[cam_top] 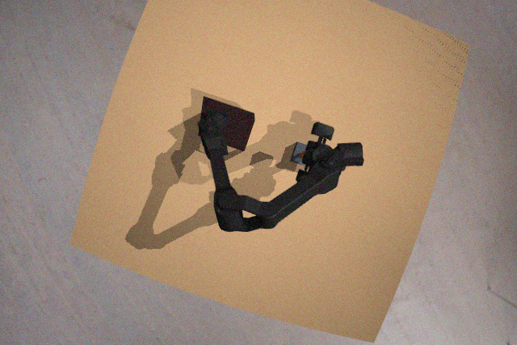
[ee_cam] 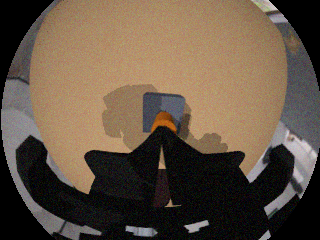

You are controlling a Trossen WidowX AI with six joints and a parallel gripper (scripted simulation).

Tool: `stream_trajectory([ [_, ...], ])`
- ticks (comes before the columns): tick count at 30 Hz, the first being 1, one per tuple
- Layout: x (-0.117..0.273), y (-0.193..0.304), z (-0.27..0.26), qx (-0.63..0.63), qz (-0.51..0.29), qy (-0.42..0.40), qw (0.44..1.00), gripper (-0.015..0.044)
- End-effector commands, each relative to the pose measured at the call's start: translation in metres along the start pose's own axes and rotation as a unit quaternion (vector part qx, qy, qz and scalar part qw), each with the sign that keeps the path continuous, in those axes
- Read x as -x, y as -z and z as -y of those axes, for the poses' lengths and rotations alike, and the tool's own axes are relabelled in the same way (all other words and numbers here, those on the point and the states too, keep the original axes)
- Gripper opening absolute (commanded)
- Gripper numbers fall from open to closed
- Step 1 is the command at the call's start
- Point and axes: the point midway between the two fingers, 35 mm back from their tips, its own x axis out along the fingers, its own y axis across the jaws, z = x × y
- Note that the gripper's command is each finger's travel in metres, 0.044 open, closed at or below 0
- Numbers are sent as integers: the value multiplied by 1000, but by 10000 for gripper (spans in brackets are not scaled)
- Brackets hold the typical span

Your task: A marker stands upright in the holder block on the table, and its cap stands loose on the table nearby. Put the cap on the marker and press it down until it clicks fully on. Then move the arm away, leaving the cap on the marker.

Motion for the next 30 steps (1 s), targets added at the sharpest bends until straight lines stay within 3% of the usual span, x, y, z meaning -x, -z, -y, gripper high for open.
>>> stream_trajectory([
  [1,-8,2,3,-2,-9,4,1000,0],
  [22,0,-1,1,-2,-1,1,1000,0],
  [28,78,-3,0,-2,-1,0,1000,0],
  [30,87,-2,0,-2,-1,0,1000,0],
])
